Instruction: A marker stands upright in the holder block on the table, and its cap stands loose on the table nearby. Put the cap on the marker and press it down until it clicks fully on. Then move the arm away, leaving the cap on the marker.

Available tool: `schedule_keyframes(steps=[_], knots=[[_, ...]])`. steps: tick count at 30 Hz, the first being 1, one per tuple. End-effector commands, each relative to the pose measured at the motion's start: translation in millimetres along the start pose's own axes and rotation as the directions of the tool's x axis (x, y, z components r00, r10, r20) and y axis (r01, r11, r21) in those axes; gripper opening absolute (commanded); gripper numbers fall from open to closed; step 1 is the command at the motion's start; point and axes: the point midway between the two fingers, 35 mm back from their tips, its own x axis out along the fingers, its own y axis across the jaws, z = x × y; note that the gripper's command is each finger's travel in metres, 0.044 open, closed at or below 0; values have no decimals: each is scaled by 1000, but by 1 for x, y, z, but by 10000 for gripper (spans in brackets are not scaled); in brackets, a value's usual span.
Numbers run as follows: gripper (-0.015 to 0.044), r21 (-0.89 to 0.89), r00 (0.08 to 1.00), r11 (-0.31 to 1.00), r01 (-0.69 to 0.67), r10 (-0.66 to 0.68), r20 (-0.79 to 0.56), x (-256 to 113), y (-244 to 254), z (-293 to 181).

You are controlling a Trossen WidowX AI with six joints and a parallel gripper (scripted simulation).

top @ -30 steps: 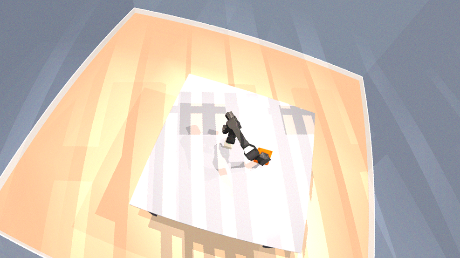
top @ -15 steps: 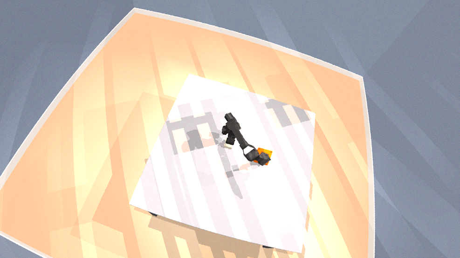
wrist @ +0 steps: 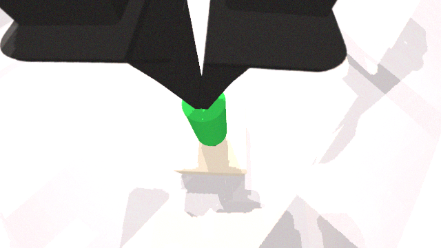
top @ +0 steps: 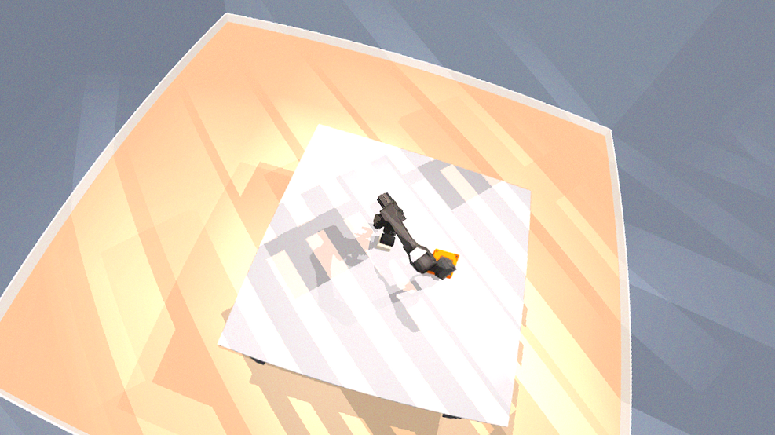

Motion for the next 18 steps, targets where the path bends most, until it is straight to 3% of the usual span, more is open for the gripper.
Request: schedule_keyframes(steps=[1,10,18], knots=[[0,0,1000,1000,-8,8,-4,9,1,0],[0,-2,1000,1000,1,-1,7,1,0,2],[0,84,1000,996,-3,1,29,-84,-2,1]])
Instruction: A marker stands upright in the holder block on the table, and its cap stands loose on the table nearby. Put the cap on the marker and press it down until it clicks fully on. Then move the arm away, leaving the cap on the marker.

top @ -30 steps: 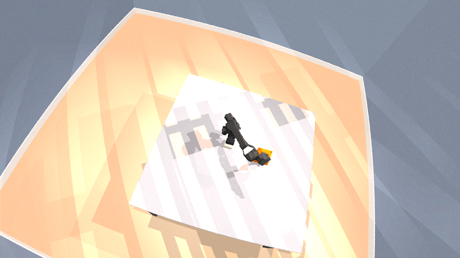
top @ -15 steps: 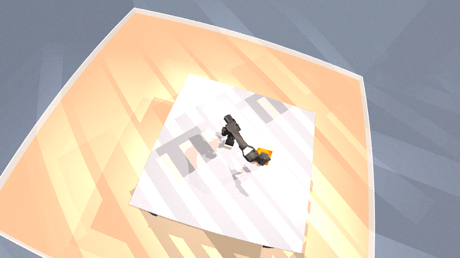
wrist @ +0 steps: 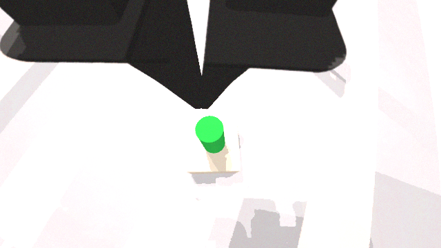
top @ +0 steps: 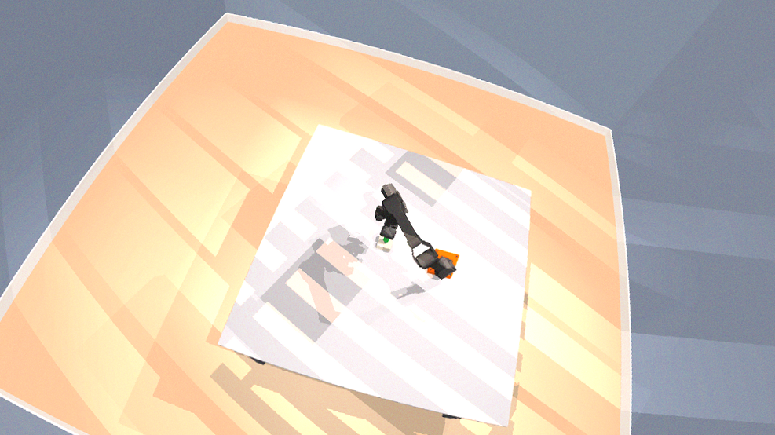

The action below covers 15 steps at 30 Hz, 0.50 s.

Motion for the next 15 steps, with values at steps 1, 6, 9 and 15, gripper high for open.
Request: schedule_keyframes(steps=[1,6,9,15], knots=[[0,22,1000,1000,3,-4,11,-27,0,-3],[79,22,1000,1000,3,-4,11,-27,0,-3],[157,22,1000,1000,3,-4,11,-27,0,-3],[315,22,1000,1000,3,-4,11,-27,0,-3]])
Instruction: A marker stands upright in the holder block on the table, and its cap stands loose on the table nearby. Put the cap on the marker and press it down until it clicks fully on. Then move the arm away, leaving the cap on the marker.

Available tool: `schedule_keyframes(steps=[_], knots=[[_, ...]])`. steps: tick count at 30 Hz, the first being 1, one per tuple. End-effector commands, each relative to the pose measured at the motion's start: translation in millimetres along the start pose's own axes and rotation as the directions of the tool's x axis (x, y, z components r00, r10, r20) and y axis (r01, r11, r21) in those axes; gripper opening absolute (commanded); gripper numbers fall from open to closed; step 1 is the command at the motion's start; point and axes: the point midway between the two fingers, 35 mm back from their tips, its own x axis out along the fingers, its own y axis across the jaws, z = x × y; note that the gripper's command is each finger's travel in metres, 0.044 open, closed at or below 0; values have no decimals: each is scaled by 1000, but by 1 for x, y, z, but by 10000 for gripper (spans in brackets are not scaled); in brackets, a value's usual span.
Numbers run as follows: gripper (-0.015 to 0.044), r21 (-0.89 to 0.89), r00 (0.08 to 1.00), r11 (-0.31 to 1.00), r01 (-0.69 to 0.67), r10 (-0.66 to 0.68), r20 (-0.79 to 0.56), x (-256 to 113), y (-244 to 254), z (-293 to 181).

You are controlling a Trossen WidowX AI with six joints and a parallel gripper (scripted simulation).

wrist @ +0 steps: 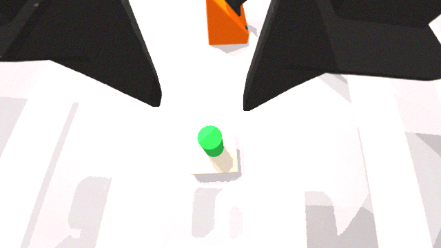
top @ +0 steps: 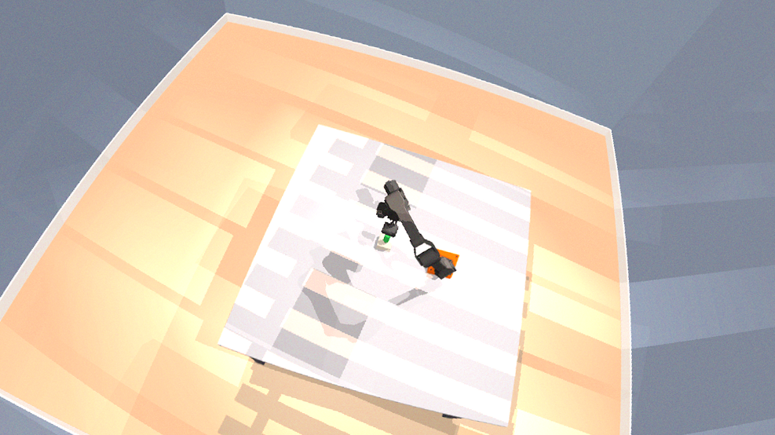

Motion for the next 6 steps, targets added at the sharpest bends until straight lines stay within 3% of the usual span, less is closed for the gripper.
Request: schedule_keyframes(steps=[1,5,6], knots=[[341,-3,1000,1000,2,-2,-4,0,0,0],[440,-3,1000,1000,2,-2,-4,0,0,0],[440,-3,1000,1000,2,-2,-4,0,0,0]])
